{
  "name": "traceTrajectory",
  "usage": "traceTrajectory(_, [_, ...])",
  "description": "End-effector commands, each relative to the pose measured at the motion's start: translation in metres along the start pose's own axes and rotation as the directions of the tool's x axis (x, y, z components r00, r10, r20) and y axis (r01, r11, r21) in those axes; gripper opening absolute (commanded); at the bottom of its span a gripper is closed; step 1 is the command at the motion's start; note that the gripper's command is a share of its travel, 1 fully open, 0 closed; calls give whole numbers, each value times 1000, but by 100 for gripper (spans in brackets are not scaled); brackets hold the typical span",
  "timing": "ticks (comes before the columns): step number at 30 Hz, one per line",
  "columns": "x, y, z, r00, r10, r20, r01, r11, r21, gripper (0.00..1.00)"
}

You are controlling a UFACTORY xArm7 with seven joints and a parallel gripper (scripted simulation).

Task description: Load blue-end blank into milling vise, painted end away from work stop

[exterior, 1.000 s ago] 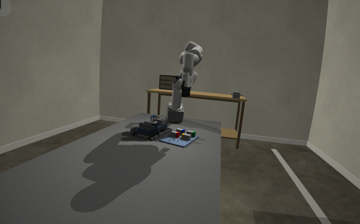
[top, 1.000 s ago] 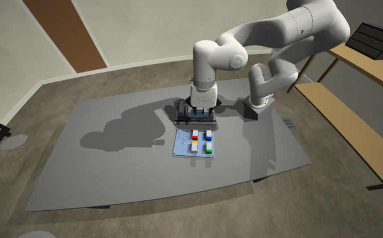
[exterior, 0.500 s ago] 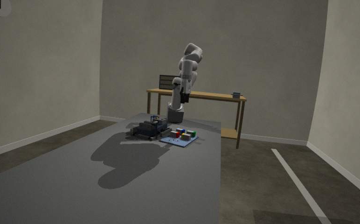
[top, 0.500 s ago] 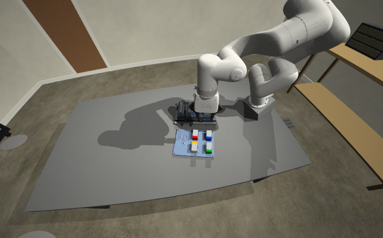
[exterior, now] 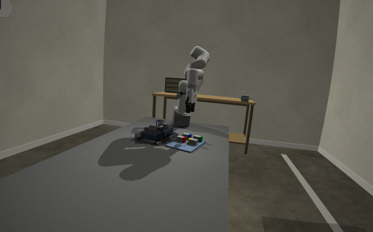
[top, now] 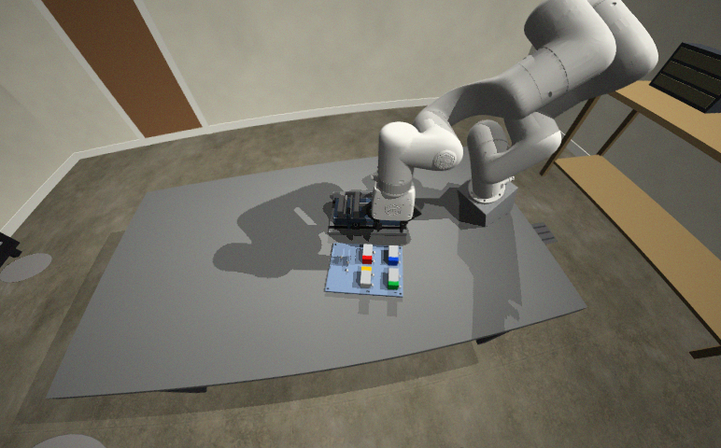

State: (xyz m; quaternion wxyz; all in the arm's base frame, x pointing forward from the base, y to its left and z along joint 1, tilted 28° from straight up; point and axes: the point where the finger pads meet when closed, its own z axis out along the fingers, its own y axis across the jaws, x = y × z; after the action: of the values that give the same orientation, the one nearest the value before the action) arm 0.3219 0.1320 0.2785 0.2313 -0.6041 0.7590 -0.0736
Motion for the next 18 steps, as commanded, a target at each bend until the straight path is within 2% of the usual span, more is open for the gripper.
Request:
traceTrajectory(1, [-2, -2, 2, 1000, -2, 5, 2, 1000, 7, 64])
traceTrajectory(3, [-2, -2, 2, 1000, -2, 5, 2, 1000, 7, 64])
traceTrajectory(13, [12, 13, 58, 1000, -2, 5, 2, 1000, 7, 64])
traceTrajectory(18, [12, 13, 58, 1000, -2, 5, 2, 1000, 7, 64])
